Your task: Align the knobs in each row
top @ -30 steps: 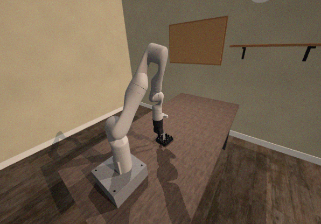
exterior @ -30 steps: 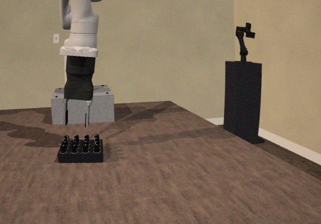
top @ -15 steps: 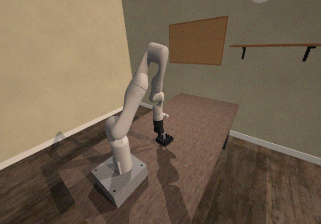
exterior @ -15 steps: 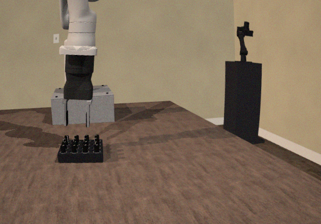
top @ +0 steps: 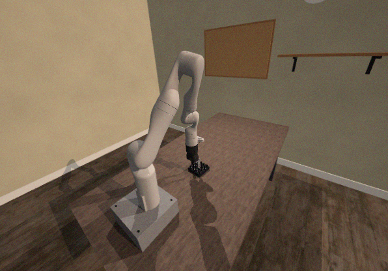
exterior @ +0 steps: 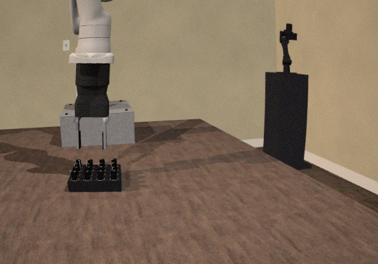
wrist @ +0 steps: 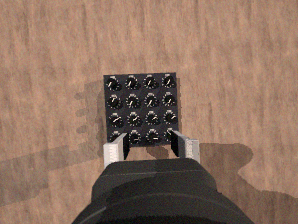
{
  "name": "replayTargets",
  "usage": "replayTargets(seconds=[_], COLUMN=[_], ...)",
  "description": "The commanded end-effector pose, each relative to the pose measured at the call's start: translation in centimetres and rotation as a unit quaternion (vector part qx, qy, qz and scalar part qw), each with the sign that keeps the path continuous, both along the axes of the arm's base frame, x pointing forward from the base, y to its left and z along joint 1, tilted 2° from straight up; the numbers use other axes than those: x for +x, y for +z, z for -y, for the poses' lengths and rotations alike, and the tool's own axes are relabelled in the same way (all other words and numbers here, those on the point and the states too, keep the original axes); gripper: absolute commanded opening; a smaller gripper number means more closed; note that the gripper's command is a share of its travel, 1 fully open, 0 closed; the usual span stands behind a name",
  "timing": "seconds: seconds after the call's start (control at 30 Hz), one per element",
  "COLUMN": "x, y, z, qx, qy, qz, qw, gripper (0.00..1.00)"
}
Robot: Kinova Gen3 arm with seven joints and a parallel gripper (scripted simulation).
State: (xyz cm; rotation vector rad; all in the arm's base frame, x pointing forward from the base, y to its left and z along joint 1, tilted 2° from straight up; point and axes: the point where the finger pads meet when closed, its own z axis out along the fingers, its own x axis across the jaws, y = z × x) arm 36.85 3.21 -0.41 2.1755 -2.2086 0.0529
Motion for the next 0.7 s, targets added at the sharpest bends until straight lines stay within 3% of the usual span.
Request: replayTargets(seconds=[0.0,0.67], x=[0.10,0.59], y=[0.11,0.27], z=[0.12,-0.16], qx=[0.002,0.014], qy=[-0.001,0.015], qz=[0.002,0.014], qw=[1.000,1.000], gripper=[1.00,1.00])
